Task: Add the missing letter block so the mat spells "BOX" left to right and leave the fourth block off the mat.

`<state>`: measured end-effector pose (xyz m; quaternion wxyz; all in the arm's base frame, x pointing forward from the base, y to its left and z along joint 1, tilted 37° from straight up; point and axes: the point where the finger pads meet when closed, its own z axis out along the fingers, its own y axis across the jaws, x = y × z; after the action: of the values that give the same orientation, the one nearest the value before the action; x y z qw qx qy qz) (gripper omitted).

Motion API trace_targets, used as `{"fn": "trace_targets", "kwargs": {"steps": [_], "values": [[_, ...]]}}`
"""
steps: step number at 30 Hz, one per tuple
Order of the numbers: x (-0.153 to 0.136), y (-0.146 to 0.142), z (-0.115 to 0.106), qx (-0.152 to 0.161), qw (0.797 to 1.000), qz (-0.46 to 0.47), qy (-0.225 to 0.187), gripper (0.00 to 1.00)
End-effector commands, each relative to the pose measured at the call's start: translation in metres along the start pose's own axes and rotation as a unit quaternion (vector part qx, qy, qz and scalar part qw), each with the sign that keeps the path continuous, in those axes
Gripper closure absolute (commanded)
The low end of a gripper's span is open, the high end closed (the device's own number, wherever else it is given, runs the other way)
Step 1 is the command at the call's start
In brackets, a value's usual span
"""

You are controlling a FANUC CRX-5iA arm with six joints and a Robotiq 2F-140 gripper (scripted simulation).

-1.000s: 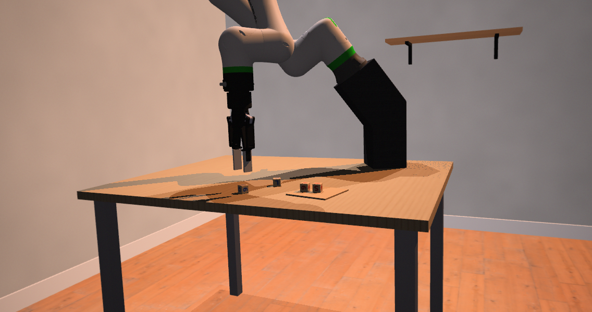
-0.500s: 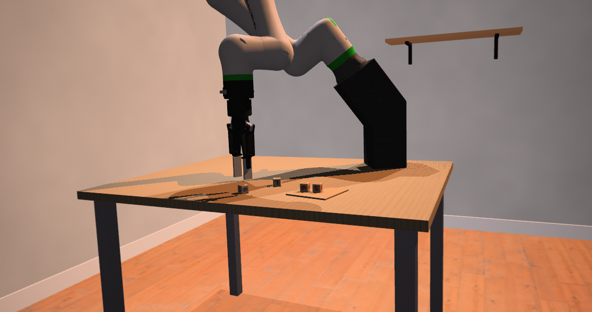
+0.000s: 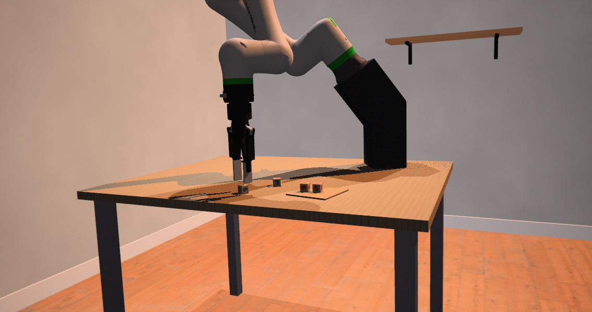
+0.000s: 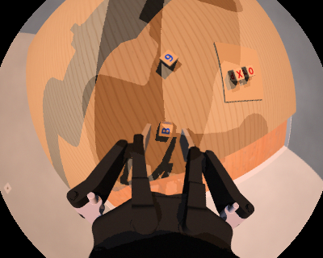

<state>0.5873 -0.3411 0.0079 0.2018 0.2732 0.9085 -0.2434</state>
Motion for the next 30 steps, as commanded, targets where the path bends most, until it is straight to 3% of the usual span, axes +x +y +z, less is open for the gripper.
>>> {"fn": "trace_targets", "kwargs": {"steps": [1, 19, 30], "values": [[0.000, 0.000, 0.001, 0.000, 1.000, 0.000, 0.000, 0.63], [0.000, 0.000, 0.003, 0.000, 1.000, 0.000, 0.000, 0.63], [0.000, 0.000, 0.021, 0.000, 1.000, 0.000, 0.000, 0.63]]}}
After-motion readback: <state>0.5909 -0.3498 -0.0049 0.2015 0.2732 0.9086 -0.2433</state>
